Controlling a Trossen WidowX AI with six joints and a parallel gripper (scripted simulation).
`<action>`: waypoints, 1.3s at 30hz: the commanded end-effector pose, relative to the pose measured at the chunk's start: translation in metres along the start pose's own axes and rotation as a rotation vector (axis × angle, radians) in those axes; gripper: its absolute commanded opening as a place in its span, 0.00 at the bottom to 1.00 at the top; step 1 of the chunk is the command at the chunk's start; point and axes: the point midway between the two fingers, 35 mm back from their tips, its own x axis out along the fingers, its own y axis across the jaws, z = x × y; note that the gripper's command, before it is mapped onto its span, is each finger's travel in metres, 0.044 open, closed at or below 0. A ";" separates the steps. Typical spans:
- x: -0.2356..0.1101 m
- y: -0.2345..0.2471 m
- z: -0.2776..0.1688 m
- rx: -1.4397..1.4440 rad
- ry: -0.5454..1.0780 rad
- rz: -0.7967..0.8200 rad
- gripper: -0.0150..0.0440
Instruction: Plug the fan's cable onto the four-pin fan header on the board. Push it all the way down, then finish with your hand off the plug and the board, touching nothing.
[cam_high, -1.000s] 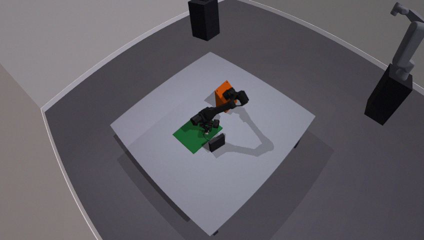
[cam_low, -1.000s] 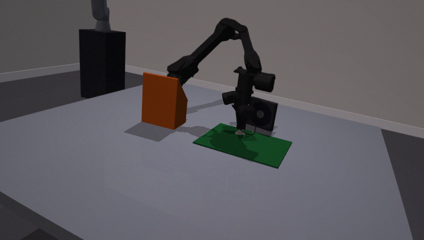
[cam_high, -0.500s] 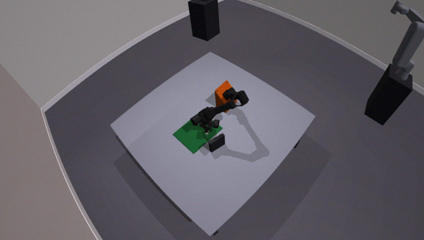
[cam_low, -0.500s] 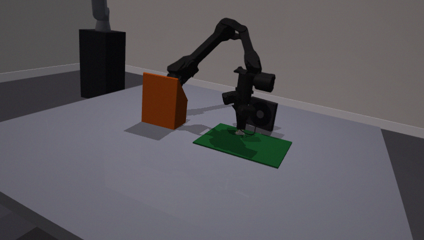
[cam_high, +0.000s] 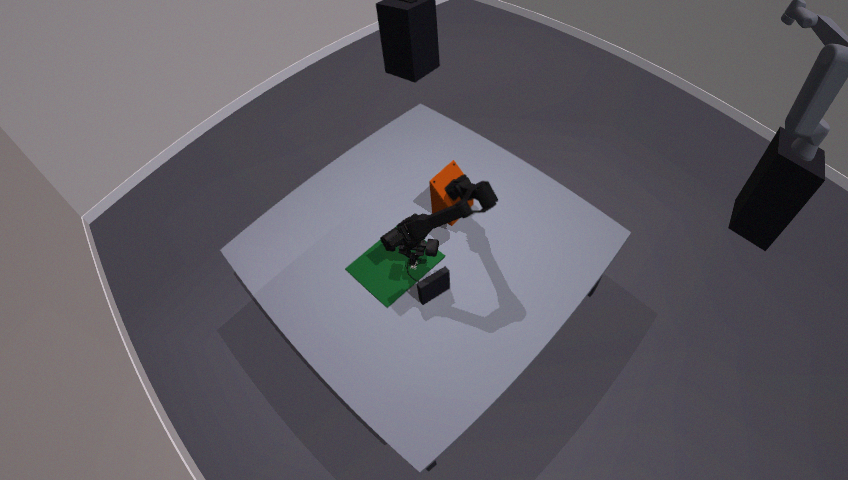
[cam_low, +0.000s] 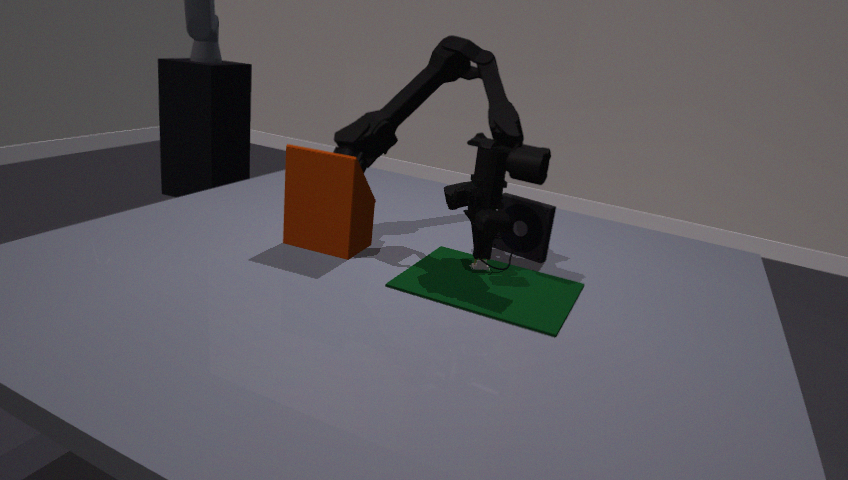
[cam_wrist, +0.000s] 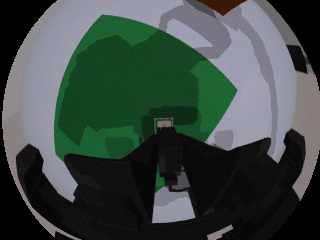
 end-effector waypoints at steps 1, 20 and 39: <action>0.001 0.000 0.000 0.001 0.002 -0.005 0.25; 0.010 -0.001 0.000 0.000 0.002 -0.006 0.25; 0.018 -0.001 0.000 0.000 0.002 -0.006 0.25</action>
